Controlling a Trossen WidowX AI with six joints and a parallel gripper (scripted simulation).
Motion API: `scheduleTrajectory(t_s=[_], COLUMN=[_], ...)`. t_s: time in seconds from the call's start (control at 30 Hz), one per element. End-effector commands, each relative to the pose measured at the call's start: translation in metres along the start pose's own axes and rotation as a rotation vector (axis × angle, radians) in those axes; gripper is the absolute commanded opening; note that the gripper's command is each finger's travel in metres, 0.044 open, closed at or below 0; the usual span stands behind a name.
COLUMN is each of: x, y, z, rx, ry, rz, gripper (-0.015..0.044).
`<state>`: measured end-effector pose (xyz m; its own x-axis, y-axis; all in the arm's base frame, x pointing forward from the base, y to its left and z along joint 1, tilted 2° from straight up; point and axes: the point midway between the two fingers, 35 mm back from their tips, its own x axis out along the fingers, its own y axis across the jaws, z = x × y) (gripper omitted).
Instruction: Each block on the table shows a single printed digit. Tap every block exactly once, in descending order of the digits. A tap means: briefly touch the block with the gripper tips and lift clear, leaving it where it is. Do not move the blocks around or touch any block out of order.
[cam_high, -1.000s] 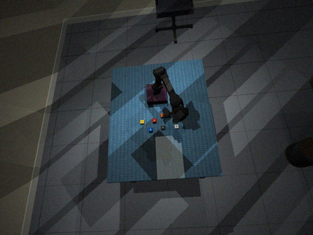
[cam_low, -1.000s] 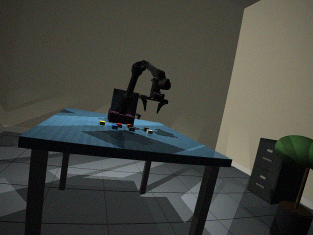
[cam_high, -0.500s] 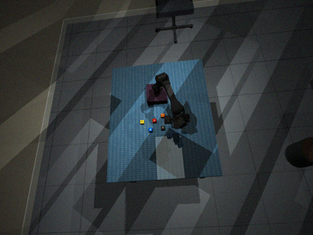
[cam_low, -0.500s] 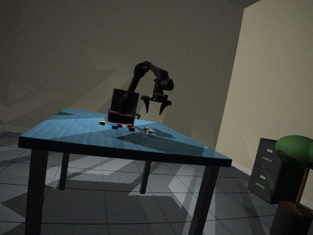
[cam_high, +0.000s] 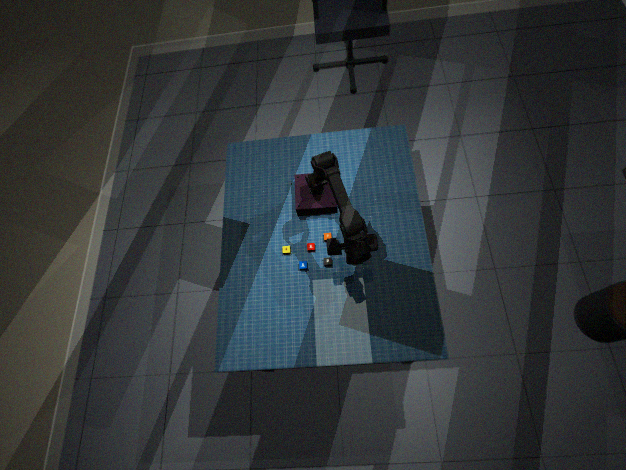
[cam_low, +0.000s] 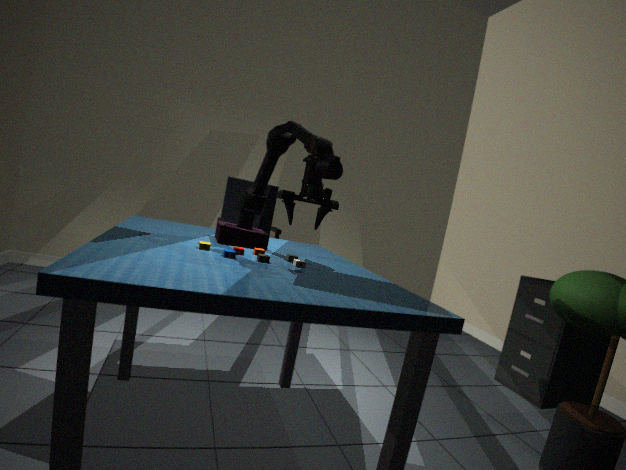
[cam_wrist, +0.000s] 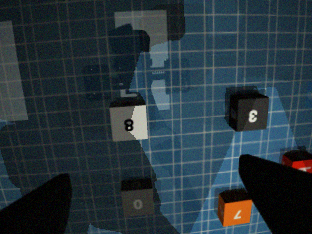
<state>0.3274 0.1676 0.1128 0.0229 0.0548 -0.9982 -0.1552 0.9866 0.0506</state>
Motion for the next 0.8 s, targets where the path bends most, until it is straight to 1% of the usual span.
scheduleTrajectory(t_s=[0.0, 0.07, 0.13, 0.77], x=[-0.001, 0.0, 0.0, 0.0], y=[-0.064, -0.095, -0.105, -0.105], z=[0.0, -0.005, -0.007, -0.007], rx=[0.021, 0.02, 0.02, 0.02], ry=[0.0, 0.001, 0.001, 0.001], rz=[-0.007, -0.01, -0.011, -0.011], gripper=[0.04, 0.04, 0.04, 0.04])
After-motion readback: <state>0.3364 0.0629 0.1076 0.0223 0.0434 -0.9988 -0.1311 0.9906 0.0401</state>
